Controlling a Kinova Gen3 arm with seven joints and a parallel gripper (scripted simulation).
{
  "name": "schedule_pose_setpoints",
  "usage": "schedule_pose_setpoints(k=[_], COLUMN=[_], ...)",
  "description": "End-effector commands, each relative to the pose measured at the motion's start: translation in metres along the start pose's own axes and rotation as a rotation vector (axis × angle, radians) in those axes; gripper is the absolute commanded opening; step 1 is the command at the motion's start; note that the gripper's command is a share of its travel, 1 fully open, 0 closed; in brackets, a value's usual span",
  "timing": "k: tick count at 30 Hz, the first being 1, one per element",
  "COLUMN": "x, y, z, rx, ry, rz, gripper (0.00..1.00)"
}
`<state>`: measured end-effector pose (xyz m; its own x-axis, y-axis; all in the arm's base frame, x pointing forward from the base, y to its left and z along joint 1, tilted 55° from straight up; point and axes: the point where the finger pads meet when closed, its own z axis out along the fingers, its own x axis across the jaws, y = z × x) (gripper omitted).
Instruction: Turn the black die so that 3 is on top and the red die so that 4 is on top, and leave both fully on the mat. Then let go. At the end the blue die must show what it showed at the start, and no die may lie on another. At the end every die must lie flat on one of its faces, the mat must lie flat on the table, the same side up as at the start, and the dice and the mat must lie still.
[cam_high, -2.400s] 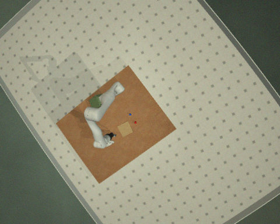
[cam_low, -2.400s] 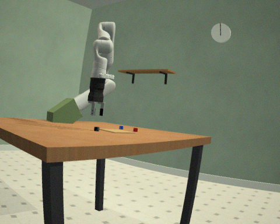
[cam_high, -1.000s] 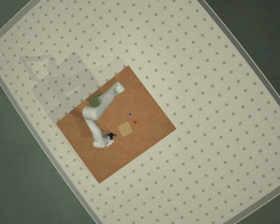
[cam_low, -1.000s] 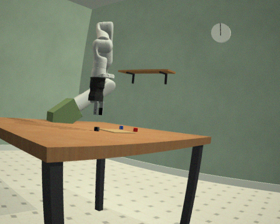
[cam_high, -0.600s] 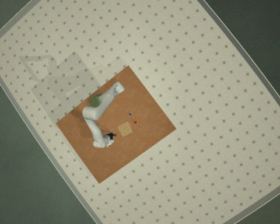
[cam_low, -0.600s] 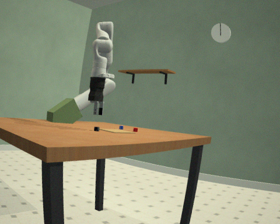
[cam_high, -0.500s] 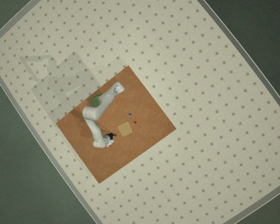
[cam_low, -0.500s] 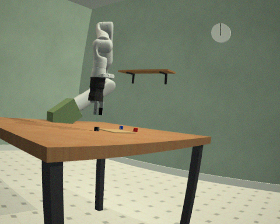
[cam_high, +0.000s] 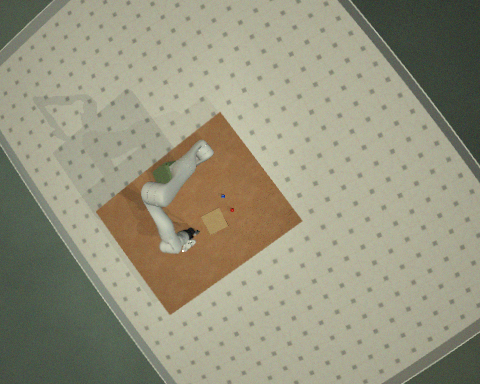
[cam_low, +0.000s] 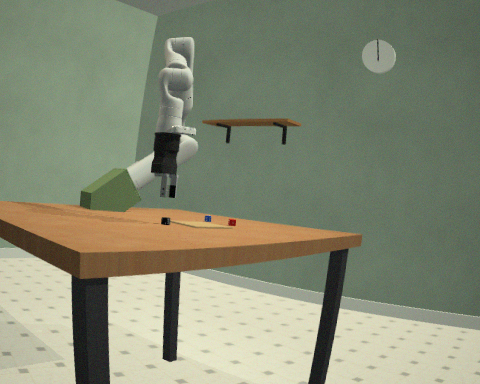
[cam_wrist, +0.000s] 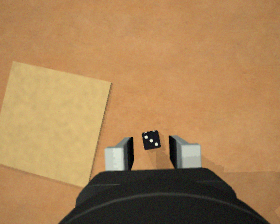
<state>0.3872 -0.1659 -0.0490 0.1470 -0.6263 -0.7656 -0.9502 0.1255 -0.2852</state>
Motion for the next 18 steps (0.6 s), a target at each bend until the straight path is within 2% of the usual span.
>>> schedule_pose_setpoints(k=[1,18], x=[0.000,0.000], y=[0.000,0.000], z=[0.001,0.019], rx=[0.000,0.000], ry=[0.000,0.000], rz=[0.000,0.000], gripper=[0.70,0.70])
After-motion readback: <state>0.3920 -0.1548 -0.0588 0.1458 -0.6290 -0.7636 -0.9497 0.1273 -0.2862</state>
